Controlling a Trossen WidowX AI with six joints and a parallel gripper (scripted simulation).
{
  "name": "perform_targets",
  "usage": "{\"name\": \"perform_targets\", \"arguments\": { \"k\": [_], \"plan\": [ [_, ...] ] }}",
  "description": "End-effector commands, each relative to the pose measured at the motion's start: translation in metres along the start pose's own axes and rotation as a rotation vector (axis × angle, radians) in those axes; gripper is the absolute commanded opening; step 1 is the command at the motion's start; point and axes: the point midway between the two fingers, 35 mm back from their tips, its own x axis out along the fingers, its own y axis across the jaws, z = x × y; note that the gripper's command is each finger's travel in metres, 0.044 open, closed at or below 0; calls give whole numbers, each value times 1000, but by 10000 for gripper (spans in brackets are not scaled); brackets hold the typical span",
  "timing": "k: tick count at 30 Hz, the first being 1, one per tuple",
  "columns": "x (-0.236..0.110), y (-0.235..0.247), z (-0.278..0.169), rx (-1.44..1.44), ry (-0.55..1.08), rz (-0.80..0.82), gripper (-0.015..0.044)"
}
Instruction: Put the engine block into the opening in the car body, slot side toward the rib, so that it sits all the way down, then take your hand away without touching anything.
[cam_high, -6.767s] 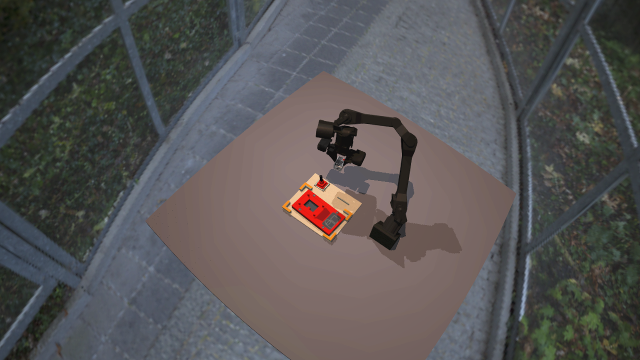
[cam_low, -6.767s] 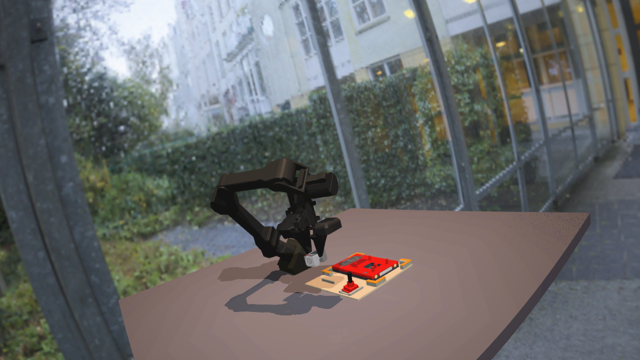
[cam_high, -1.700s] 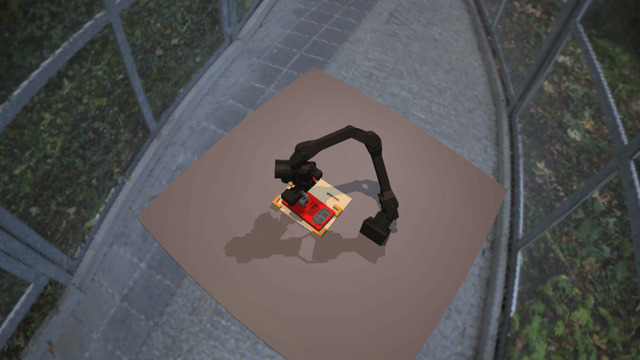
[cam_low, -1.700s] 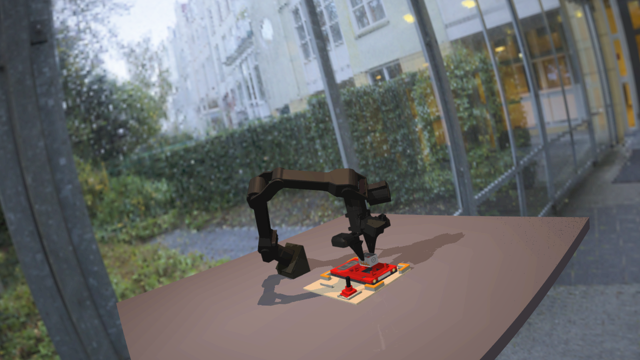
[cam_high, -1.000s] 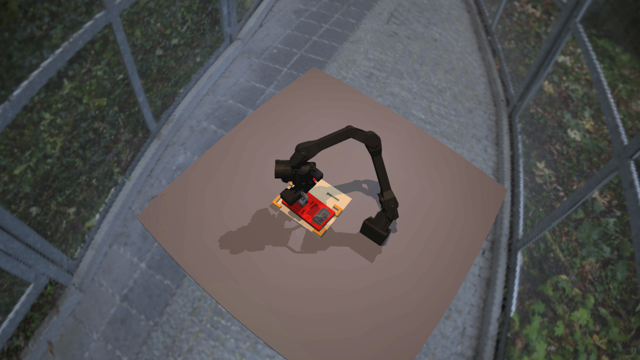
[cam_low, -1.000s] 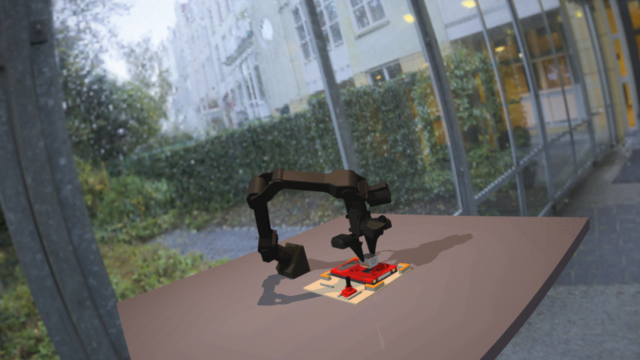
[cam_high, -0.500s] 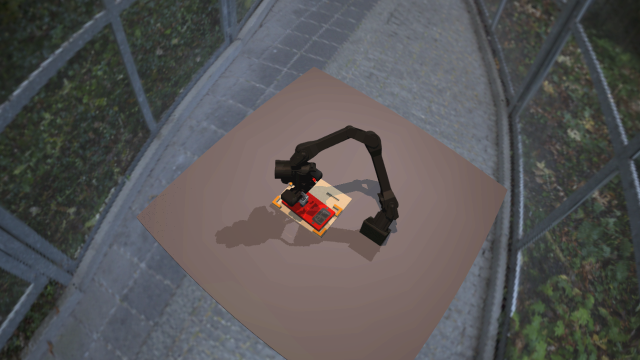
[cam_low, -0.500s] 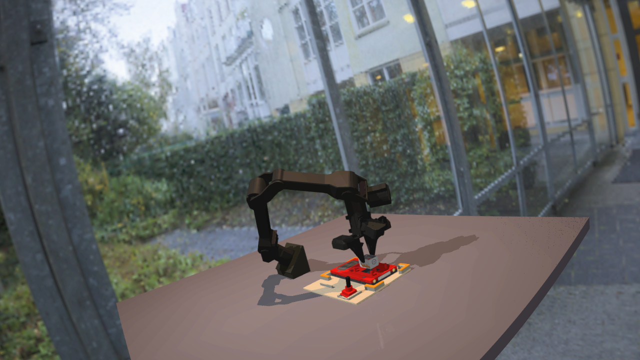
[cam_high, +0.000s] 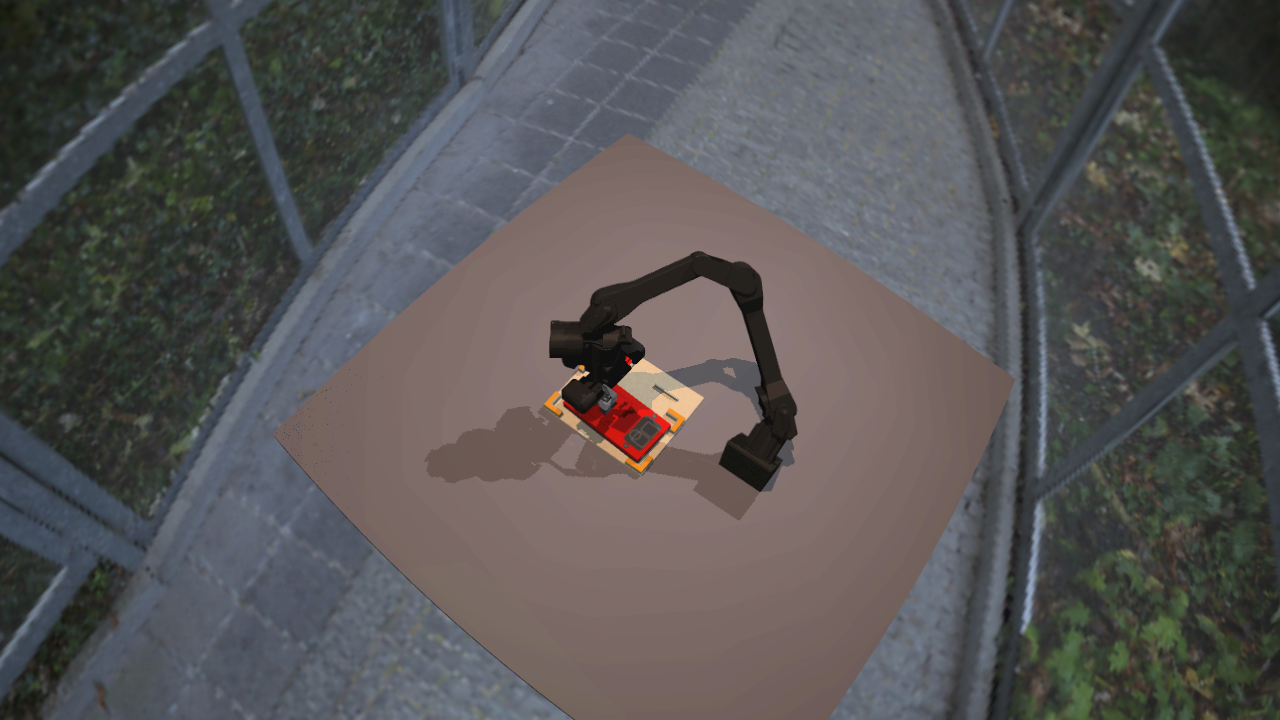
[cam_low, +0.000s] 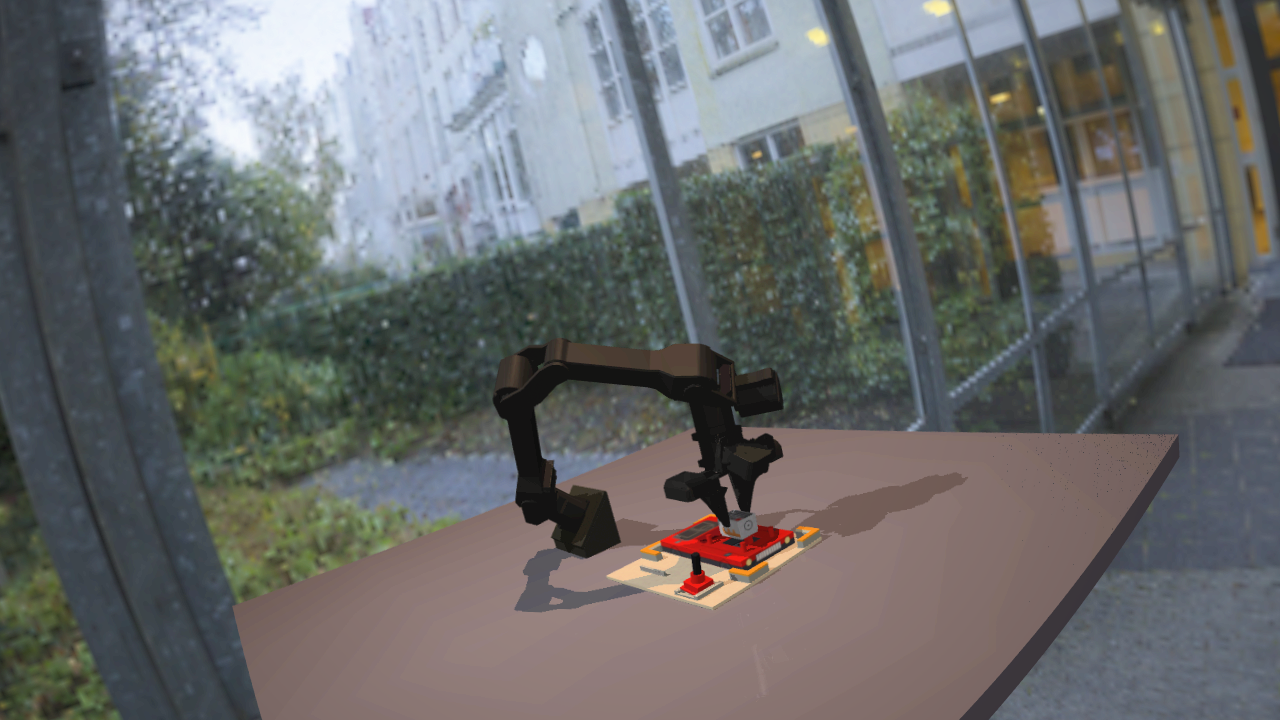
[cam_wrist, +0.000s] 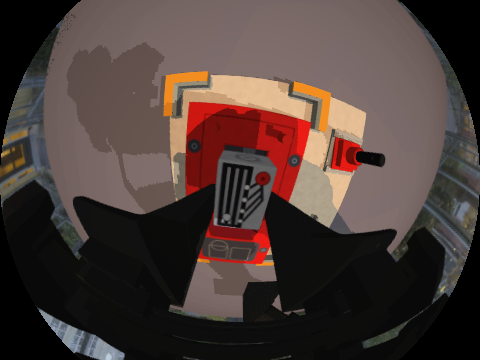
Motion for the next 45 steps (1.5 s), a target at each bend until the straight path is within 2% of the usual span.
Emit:
{"name": "perform_targets", "arguments": {
  "k": [1, 45],
  "plan": [
    [2, 0, 0, -3, -1, -2, 159],
    [9, 0, 0, -9, -1, -3, 159]
  ]
}}
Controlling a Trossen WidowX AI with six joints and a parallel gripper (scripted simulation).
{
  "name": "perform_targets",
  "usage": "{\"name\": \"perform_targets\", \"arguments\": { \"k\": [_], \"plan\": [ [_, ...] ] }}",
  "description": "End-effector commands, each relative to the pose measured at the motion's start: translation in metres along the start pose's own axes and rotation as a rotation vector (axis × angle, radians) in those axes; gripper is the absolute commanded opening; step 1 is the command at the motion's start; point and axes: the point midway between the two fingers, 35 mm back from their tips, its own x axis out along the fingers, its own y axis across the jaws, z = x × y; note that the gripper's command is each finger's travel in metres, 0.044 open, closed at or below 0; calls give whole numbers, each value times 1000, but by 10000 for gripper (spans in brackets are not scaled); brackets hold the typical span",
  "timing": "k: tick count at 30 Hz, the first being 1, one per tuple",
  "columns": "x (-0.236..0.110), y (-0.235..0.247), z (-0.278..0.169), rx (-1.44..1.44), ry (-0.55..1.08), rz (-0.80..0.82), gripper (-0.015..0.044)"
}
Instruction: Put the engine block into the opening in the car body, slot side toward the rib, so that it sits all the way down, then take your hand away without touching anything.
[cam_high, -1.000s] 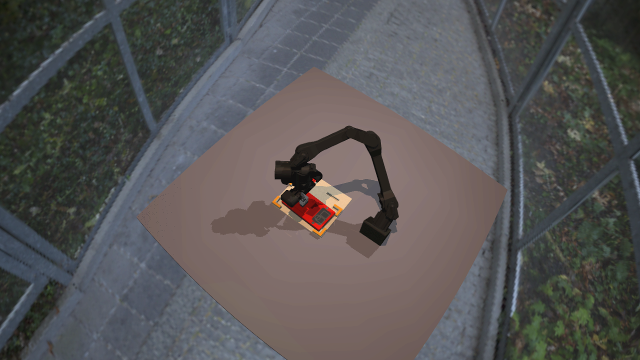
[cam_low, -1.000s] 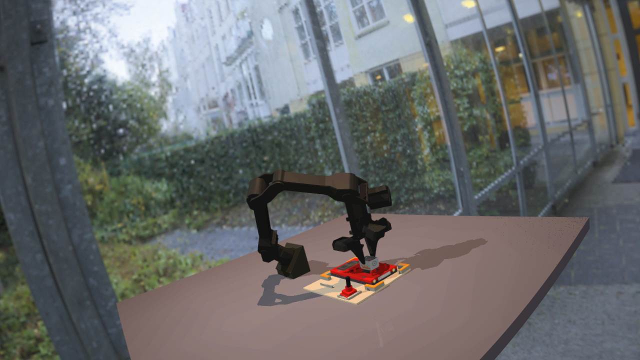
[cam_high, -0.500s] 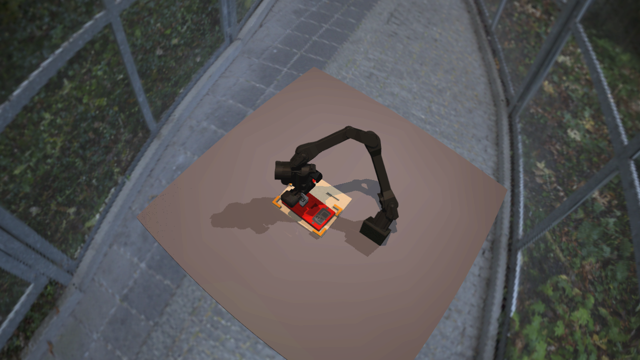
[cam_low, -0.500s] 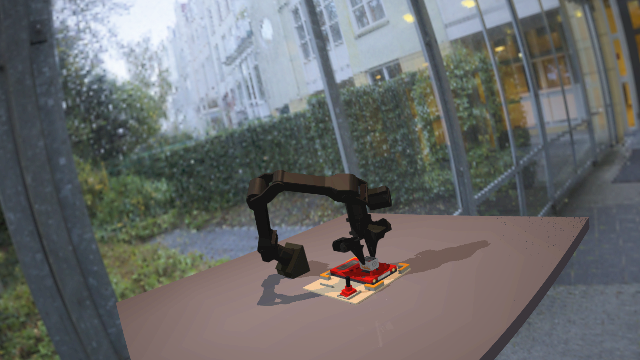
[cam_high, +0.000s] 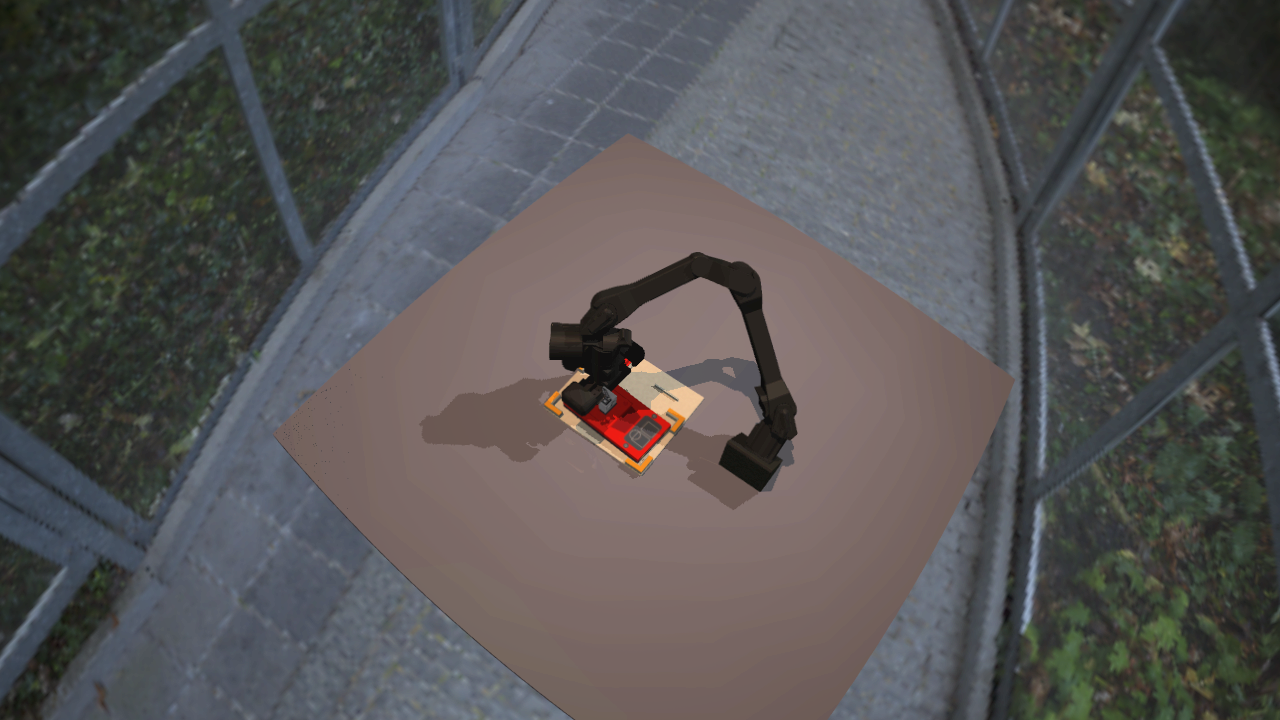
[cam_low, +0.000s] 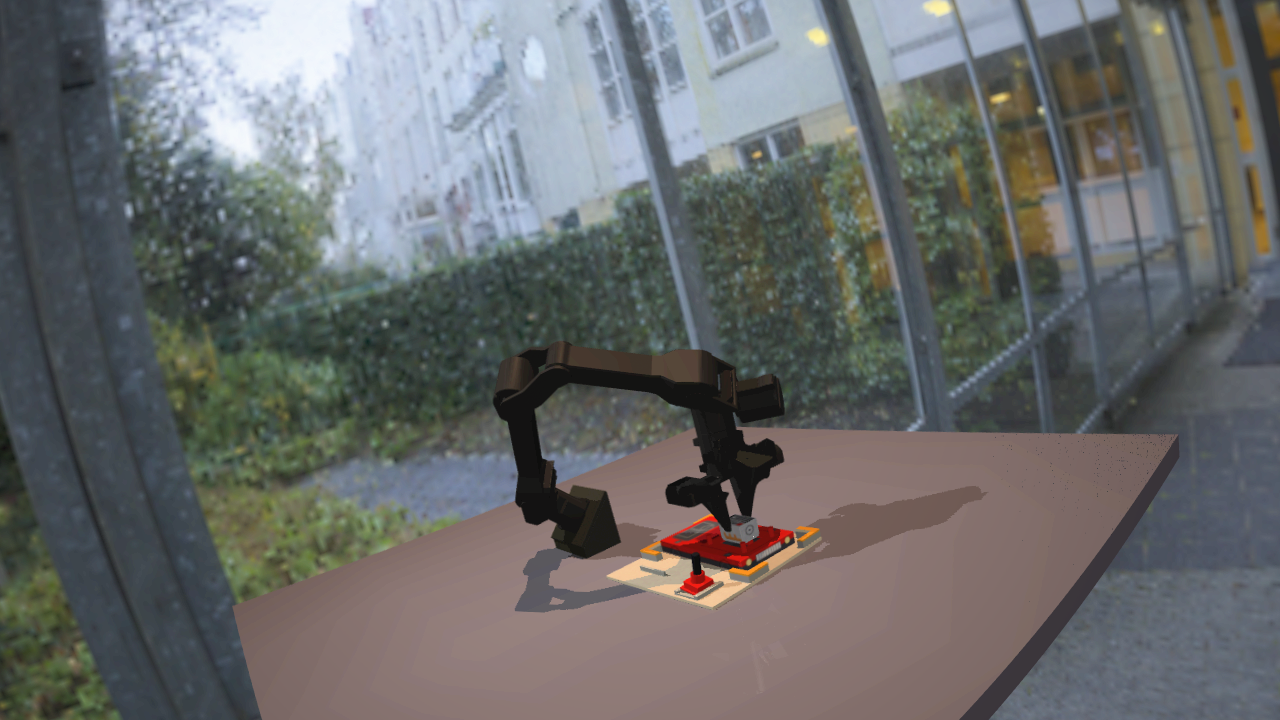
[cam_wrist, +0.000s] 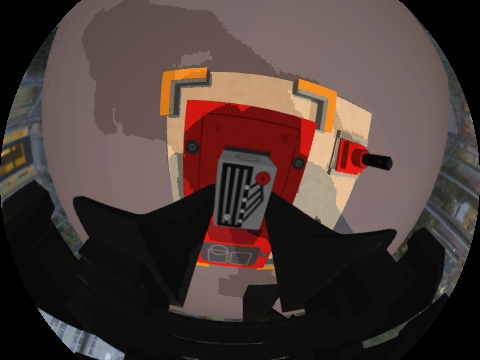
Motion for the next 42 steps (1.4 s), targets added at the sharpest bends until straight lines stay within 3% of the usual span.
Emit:
{"name": "perform_targets", "arguments": {
  "k": [1, 39, 42],
  "plan": [
    [2, 0, 0, -6, -3, -5, 159],
    [8, 0, 0, -6, -3, -5, 159],
    [7, 0, 0, 0, 0, -1, 238]
  ]
}}
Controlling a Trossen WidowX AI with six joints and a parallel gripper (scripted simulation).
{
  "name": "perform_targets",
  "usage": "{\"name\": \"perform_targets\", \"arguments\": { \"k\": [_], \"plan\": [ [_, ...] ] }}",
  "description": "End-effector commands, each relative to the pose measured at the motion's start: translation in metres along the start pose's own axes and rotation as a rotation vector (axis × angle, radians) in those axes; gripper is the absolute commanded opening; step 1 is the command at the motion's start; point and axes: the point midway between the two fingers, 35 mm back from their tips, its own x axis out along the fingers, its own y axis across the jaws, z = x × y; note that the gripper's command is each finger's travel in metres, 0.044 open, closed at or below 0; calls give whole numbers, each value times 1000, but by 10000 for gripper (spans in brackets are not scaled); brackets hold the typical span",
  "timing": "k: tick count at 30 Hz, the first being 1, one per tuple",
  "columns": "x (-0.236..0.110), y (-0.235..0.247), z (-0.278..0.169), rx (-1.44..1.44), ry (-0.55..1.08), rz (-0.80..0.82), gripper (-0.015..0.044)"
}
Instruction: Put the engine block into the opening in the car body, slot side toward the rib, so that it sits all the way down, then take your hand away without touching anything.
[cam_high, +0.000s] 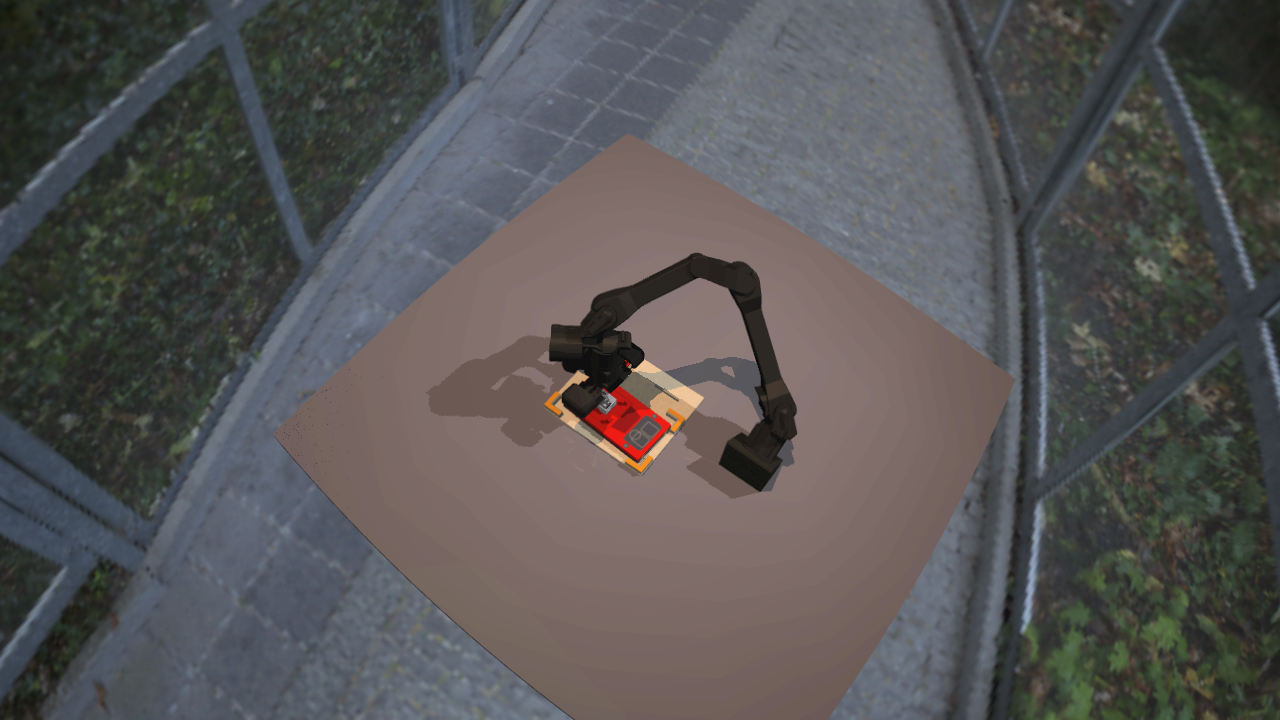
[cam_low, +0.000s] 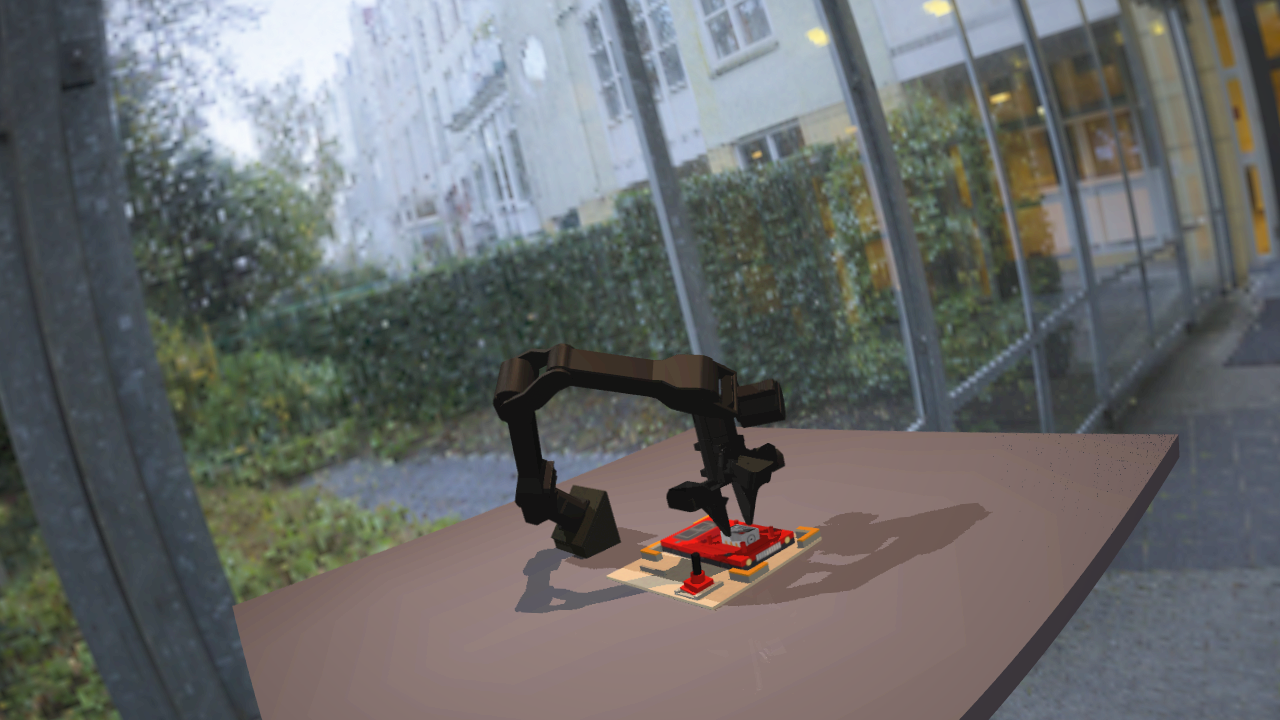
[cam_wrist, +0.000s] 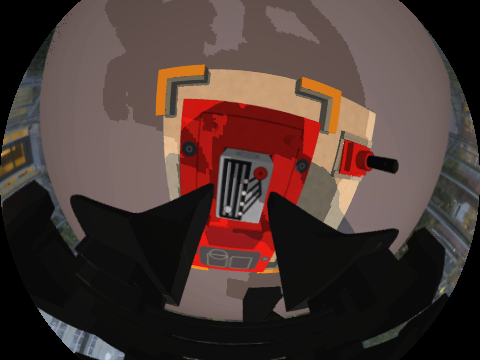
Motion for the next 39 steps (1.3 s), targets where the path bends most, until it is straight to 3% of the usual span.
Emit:
{"name": "perform_targets", "arguments": {
  "k": [1, 8, 26, 39],
  "plan": [
    [0, 0, 0, 0, 0, 0, 264],
    [0, 0, 0, 0, 0, 0, 440],
    [-14, -1, 0, -6, -3, -4, 440],
    [-14, -1, 0, -6, -3, -4, 99]
  ]
}}
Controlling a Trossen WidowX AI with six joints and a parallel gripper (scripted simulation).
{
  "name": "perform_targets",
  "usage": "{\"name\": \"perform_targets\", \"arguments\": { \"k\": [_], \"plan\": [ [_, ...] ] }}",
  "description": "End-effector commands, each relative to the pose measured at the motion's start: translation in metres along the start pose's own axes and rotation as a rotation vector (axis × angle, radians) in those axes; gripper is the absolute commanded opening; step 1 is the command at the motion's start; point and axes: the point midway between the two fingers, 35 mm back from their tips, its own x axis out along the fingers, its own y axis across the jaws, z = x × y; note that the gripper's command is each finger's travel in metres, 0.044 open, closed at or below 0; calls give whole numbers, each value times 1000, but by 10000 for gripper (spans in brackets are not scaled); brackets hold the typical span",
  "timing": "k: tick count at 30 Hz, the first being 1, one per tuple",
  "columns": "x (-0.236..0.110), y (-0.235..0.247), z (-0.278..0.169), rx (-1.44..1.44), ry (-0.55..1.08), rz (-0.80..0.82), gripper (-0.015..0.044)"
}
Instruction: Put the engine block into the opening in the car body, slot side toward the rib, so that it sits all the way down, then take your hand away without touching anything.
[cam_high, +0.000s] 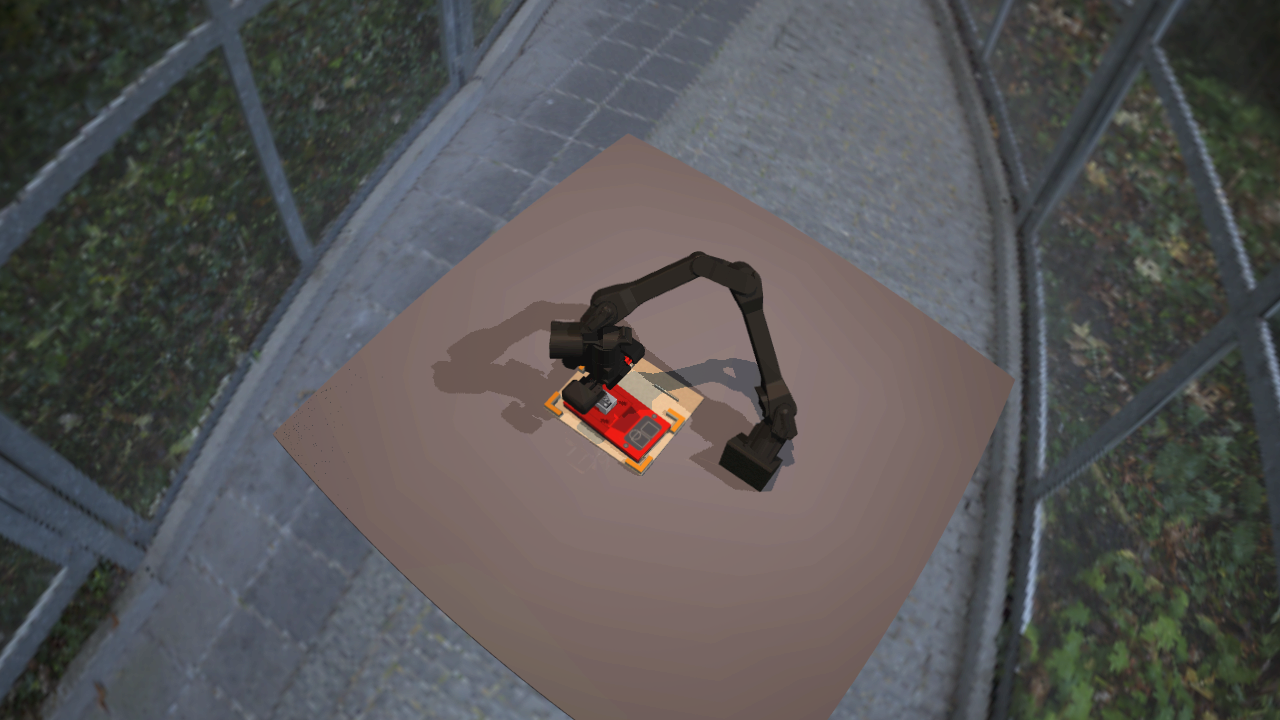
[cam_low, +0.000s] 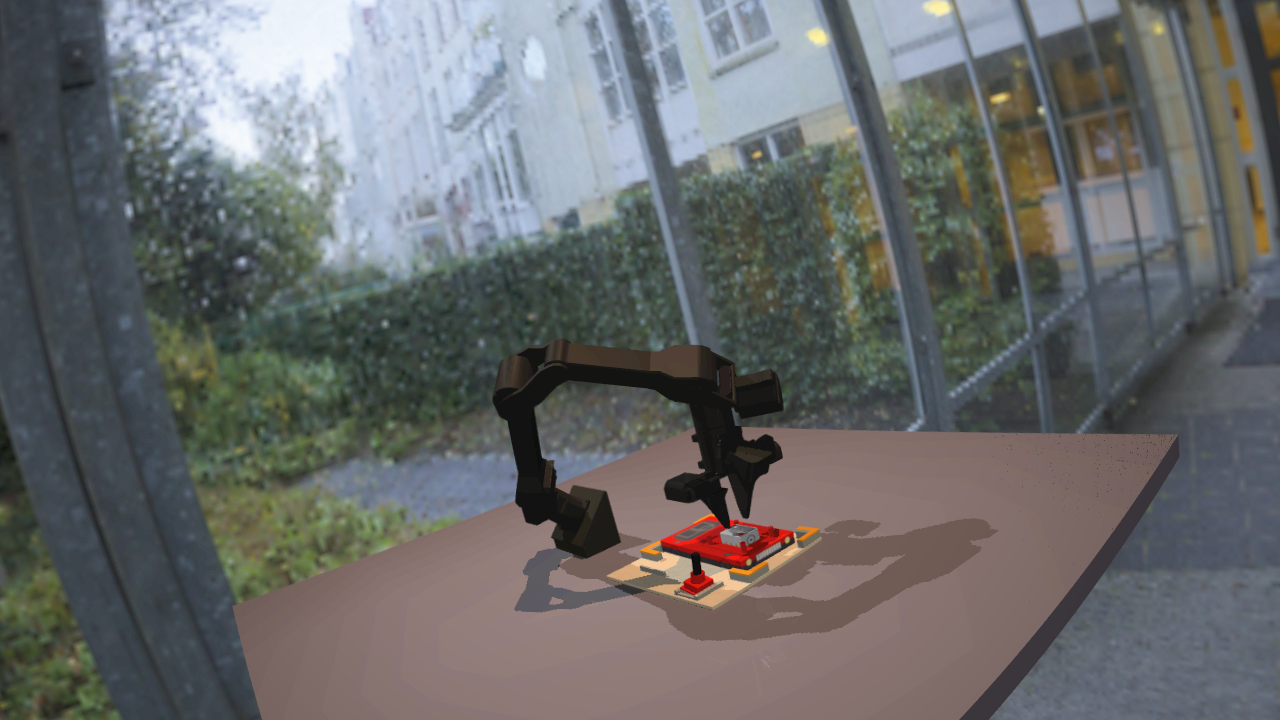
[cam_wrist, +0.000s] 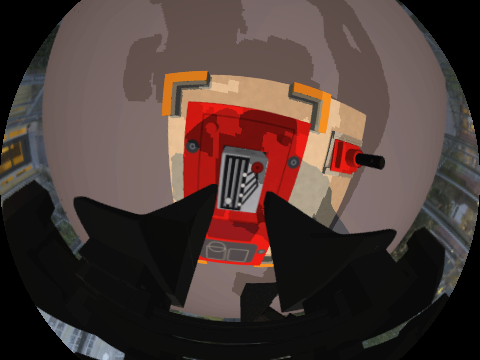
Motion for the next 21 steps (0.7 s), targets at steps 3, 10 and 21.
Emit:
{"name": "perform_targets", "arguments": {
  "k": [3, 10, 21],
  "plan": [
    [-1, 0, 0, 6, 3, 4, 20],
    [-1, 0, 0, 6, 3, 4, 0],
    [-1, 0, 0, 6, 3, 4, 0]
  ]
}}
